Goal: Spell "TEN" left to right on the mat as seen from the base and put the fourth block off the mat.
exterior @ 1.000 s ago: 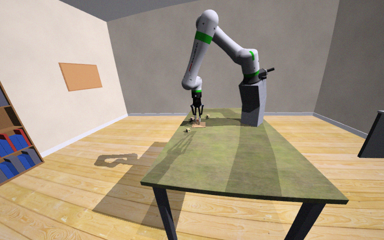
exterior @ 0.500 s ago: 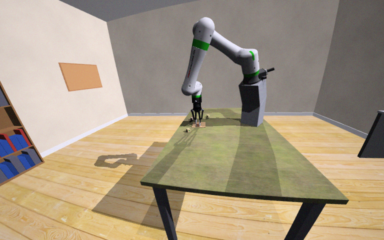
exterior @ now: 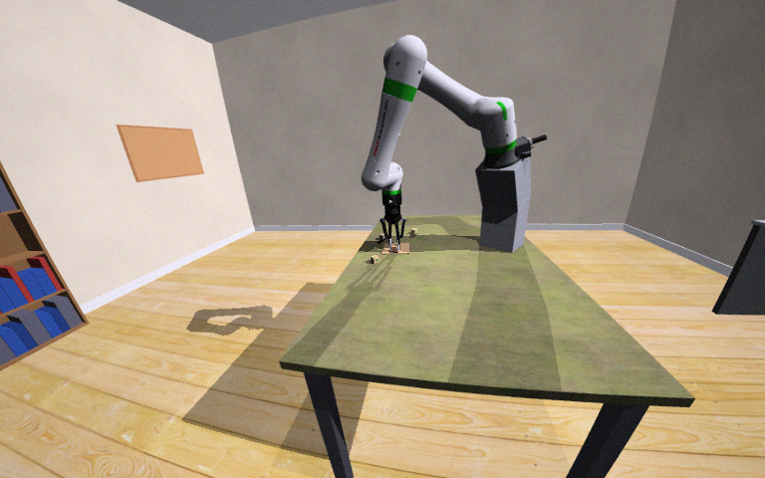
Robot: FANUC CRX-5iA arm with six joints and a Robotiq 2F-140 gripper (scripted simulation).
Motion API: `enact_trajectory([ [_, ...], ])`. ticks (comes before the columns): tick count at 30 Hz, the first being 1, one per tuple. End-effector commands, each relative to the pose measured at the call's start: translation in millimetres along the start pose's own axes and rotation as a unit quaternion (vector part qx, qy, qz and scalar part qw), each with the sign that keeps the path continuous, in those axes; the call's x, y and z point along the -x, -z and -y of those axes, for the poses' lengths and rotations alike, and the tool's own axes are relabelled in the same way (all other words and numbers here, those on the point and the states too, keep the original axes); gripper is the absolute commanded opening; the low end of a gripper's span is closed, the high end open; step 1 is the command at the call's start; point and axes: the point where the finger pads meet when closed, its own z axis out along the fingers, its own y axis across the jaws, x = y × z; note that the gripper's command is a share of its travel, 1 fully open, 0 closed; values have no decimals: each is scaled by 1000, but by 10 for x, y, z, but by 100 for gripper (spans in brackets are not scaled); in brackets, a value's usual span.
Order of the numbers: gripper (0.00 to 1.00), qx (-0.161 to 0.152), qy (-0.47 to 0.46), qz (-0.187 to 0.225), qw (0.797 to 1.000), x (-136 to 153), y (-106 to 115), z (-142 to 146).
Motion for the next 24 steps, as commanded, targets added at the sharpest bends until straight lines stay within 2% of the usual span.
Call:
enact_trajectory([
  [1,16,0,0,0,1000,-1,1,2],
  [24,16,0,0,0,1000,-1,-38,1],
])
